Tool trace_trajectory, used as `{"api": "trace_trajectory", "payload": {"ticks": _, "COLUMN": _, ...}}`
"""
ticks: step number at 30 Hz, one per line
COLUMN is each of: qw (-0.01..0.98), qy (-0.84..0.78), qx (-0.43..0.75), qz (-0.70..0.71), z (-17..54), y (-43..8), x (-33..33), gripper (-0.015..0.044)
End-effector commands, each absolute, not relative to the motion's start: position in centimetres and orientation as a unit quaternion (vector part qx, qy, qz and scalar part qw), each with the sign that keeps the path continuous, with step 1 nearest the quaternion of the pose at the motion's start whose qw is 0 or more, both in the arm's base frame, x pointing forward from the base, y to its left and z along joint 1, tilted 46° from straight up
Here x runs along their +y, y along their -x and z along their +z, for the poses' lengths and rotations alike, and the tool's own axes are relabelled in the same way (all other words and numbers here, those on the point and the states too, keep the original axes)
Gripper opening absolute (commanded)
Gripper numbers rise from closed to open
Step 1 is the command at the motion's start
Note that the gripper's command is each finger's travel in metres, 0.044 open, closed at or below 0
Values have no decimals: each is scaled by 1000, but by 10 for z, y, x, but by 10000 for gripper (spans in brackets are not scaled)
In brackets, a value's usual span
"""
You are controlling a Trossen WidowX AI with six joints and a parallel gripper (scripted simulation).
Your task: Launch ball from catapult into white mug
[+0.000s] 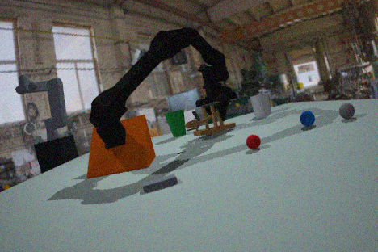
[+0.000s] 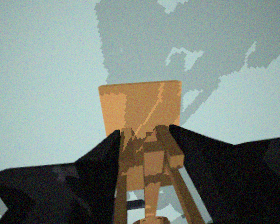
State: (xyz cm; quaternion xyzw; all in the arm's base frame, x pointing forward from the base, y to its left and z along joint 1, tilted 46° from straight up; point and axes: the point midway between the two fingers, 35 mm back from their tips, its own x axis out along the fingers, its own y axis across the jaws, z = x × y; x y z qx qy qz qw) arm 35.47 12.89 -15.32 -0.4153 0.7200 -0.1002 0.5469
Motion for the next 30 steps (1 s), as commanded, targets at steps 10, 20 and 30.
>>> {"api": "trace_trajectory", "payload": {"ticks": 10, "qw": 559, "qy": 416, "qx": 711, "qz": -93, "z": -132, "y": -358, "x": 158, "gripper": 0}}
{"api": "trace_trajectory", "payload": {"ticks": 20, "qw": 559, "qy": 417, "qx": 711, "qz": -93, "z": -144, "y": -359, "x": 147, "gripper": 0}}
{"api": "trace_trajectory", "payload": {"ticks": 30, "qw": 559, "qy": 418, "qx": 711, "qz": -93, "z": -156, "y": -358, "x": 135, "gripper": 0}}
